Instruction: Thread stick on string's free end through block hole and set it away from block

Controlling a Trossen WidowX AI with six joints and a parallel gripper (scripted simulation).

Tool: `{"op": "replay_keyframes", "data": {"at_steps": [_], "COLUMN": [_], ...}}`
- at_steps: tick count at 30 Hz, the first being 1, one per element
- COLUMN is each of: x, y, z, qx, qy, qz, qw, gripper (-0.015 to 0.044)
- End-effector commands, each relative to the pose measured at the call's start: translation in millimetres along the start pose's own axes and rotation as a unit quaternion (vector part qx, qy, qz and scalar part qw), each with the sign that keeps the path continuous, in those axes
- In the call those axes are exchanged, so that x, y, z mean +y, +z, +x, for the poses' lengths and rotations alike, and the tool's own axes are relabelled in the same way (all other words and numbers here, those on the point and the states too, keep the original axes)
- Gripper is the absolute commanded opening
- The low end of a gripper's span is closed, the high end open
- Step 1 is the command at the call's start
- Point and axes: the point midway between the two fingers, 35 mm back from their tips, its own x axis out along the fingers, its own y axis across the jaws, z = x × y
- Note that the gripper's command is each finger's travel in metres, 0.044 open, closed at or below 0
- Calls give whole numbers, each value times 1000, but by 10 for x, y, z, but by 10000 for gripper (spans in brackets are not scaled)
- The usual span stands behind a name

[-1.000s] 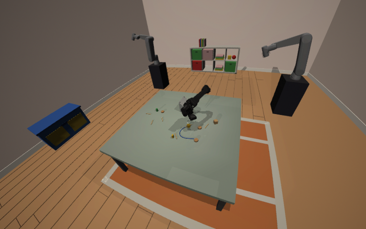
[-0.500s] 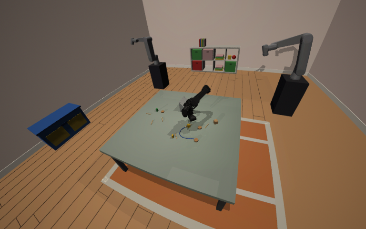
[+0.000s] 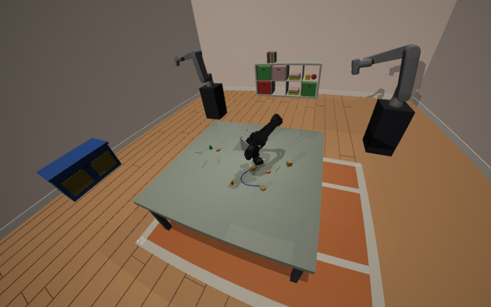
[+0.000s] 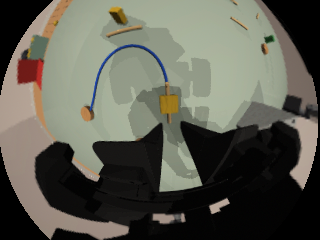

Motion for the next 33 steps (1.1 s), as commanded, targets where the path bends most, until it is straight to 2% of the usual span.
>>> {"op": "replay_keyframes", "data": {"at_steps": [1,24,32,33], "x": [-8,-17,-17,-10], "y": [-11,-52,-54,-46], "z": [87,446,456,440], "qx": [4,7,7,4], "qy": [0,3,3,3], "qz": [3,3,3,0], "qw": [1000,1000,1000,1000], "gripper": [124,124,124,98]}}
